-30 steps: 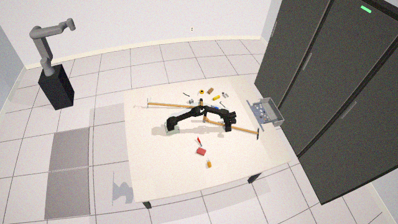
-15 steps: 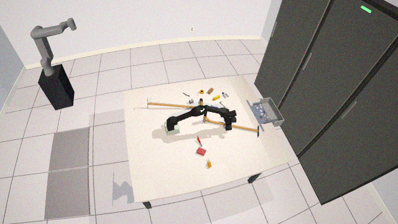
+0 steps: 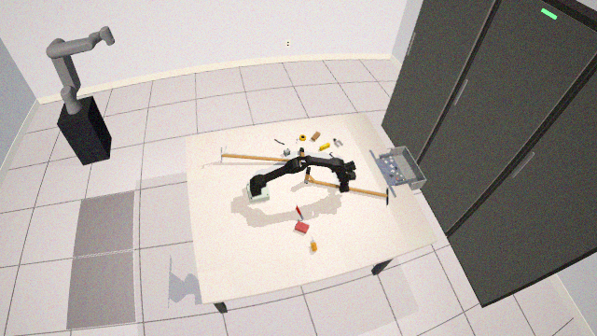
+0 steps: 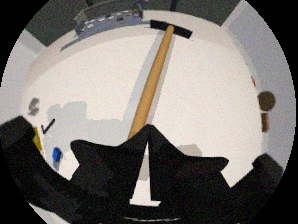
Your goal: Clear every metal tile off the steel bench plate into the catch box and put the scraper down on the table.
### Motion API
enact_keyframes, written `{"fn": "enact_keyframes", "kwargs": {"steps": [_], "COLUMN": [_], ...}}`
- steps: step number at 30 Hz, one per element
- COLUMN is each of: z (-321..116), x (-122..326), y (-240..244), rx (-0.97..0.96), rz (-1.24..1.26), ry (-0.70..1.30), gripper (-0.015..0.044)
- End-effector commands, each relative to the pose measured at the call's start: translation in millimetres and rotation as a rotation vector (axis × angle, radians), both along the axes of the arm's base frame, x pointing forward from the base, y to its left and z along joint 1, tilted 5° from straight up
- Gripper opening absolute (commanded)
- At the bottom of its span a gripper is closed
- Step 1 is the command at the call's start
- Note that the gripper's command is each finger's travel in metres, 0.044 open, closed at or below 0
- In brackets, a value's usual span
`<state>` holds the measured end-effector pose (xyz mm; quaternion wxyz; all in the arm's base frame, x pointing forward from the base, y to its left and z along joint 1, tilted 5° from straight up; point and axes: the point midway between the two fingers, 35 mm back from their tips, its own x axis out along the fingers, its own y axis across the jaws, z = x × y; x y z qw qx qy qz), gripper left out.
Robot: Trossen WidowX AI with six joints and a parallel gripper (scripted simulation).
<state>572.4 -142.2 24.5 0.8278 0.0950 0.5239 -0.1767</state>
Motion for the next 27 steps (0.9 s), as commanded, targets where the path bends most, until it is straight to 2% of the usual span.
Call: {"fn": "enact_keyframes", "kwargs": {"steps": [1, 16, 27], "z": [12.9, 60.5, 68.7], "x": [0.4, -1.1, -53.6], "y": [0.5, 2.1, -2.8], "rx": [-0.002, -0.010, 0.044], "rz": [-0.002, -0.001, 0.074], "ry": [-0.010, -0.052, 0.146], "gripper": [0.0000, 0.0000, 0.0000]}}
